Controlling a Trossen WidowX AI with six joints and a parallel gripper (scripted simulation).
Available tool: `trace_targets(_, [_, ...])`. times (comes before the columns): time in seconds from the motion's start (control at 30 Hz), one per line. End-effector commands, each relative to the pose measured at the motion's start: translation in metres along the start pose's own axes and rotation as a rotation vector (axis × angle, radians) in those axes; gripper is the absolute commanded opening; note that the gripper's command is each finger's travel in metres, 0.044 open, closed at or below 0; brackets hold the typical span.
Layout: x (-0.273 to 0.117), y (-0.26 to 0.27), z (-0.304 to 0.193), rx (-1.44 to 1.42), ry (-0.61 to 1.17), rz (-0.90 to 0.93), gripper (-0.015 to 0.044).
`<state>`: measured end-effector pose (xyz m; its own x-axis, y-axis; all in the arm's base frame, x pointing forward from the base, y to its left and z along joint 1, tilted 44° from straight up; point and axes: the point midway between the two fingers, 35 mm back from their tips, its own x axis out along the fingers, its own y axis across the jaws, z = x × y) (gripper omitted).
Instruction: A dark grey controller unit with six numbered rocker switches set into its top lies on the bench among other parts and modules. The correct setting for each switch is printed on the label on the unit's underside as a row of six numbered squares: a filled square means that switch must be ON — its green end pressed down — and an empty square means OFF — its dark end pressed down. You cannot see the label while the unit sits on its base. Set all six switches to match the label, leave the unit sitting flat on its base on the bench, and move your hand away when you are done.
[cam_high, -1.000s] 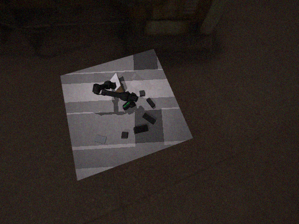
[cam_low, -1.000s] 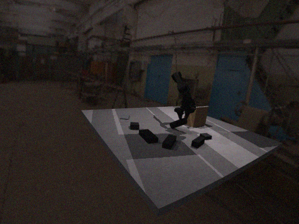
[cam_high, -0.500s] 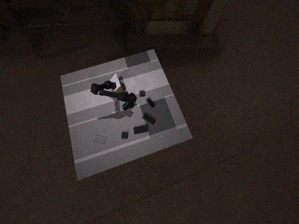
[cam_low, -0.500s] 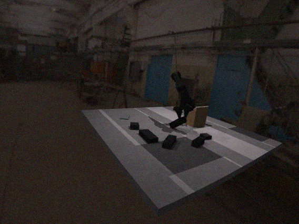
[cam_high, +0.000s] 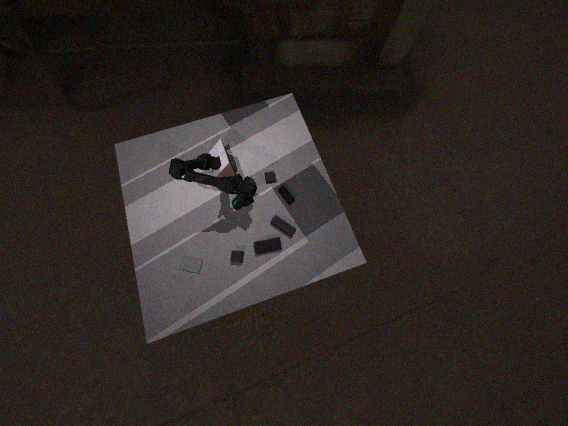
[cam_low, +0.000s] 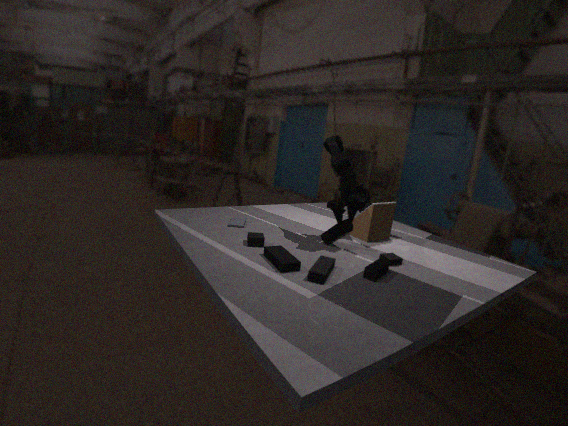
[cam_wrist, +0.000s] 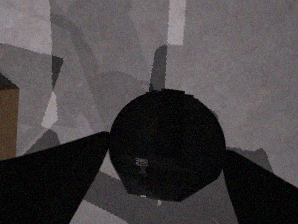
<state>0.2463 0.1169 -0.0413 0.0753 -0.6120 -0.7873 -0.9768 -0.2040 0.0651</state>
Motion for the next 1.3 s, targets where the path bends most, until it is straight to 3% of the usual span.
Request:
trace_targets(0.0, [-0.002, 0.000, -0.005, -0.003, -0.001, 0.000, 0.0336])
trace_targets(1.27, [-0.017, 0.000, -0.034, -0.003, -0.077, 0.001, 0.0336])
